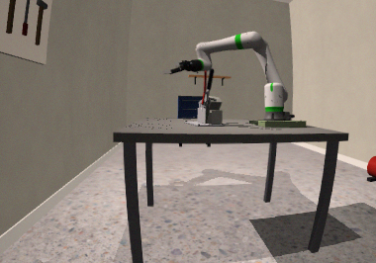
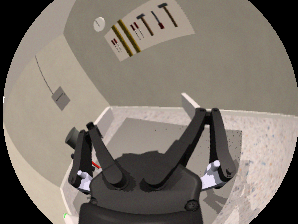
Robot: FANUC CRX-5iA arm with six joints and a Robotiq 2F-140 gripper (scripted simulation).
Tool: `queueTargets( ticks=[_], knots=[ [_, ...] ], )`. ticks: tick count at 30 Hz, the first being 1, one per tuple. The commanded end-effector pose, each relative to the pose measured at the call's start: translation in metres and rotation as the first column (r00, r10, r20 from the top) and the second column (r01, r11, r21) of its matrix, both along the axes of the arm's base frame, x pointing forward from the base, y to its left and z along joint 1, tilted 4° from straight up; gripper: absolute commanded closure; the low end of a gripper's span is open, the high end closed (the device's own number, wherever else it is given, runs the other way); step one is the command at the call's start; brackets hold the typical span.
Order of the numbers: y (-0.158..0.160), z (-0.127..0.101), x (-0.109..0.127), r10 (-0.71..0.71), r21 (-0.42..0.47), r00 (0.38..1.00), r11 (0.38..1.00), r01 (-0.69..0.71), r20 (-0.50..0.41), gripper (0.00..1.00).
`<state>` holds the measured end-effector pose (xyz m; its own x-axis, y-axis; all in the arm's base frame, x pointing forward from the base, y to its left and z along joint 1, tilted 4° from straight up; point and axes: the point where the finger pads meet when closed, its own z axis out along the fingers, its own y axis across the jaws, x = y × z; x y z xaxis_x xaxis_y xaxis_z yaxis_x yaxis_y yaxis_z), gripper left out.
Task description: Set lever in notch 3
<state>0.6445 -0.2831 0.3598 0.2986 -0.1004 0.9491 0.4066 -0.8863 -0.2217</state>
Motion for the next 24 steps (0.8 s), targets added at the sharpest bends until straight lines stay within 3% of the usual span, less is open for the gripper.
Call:
queueTargets(
  ticks=[1,6,9,12,14,17,19,20,22,23,24],
  knots=[
    [0.000,0.000,0.000,0.000,0.000,1.000,1.000,0.000,0.000,0.00],
    [0.006,0.001,-0.003,0.020,-0.025,1.000,0.999,-0.021,-0.010,0.00],
    [0.026,0.001,-0.015,0.090,-0.113,0.995,0.989,-0.095,-0.052,0.00],
    [0.068,0.003,-0.037,0.205,-0.255,0.969,0.938,-0.234,-0.138,0.00],
    [0.068,0.003,-0.037,0.215,-0.268,0.965,0.931,-0.248,-0.148,0.00],
    [0.103,0.005,-0.056,0.297,-0.375,0.926,0.851,-0.368,-0.235,0.00],
    [0.103,0.005,-0.056,0.297,-0.375,0.926,0.851,-0.368,-0.235,0.00],
    [0.120,0.006,-0.065,0.339,-0.431,0.893,0.787,-0.441,-0.295,0.00],
    [0.120,0.006,-0.065,0.339,-0.431,0.893,0.787,-0.441,-0.295,0.00],
    [0.137,0.006,-0.074,0.369,-0.472,0.862,0.726,-0.500,-0.346,0.00],
    [0.137,0.006,-0.074,0.369,-0.472,0.862,0.726,-0.500,-0.346,0.00]
  ],
)
